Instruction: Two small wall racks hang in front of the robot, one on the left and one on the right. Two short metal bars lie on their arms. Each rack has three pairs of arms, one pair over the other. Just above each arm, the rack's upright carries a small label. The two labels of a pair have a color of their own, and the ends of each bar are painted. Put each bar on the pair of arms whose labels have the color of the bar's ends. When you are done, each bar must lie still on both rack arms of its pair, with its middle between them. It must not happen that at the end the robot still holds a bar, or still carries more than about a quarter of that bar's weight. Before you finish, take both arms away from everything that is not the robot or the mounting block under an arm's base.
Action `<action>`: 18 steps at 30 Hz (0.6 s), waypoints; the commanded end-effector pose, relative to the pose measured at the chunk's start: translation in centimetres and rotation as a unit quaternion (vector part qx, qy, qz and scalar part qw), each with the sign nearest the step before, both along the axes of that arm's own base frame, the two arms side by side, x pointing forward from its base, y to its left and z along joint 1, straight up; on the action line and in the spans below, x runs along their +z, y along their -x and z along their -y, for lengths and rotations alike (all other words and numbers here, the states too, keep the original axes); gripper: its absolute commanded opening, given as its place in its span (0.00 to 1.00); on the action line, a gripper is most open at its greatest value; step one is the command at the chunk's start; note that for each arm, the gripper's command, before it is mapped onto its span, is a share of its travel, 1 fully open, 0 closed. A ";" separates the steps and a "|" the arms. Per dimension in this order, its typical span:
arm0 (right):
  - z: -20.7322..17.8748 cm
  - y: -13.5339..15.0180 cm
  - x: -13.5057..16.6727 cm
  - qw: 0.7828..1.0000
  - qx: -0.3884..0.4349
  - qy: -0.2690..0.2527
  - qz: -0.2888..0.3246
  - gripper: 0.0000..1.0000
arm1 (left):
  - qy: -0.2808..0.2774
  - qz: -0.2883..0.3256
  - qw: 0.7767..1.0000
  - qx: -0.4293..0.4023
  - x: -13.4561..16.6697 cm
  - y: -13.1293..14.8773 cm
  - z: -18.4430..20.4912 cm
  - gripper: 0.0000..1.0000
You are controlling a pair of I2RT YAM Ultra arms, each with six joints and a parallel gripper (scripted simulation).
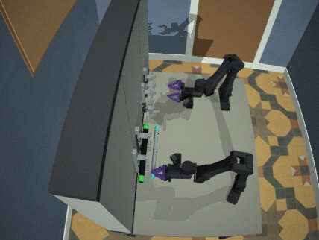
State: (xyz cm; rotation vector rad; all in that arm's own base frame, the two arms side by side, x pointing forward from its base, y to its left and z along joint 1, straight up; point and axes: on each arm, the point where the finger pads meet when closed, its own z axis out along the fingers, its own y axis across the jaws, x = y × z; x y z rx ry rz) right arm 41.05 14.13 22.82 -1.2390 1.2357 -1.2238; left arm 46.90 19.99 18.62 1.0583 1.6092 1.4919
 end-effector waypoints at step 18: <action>-0.3 0.1 1.0 1.000 0.002 -0.011 0.016 1.00 | -0.003 0.054 0.999 0.004 5.3 -1.6 3.3 0.00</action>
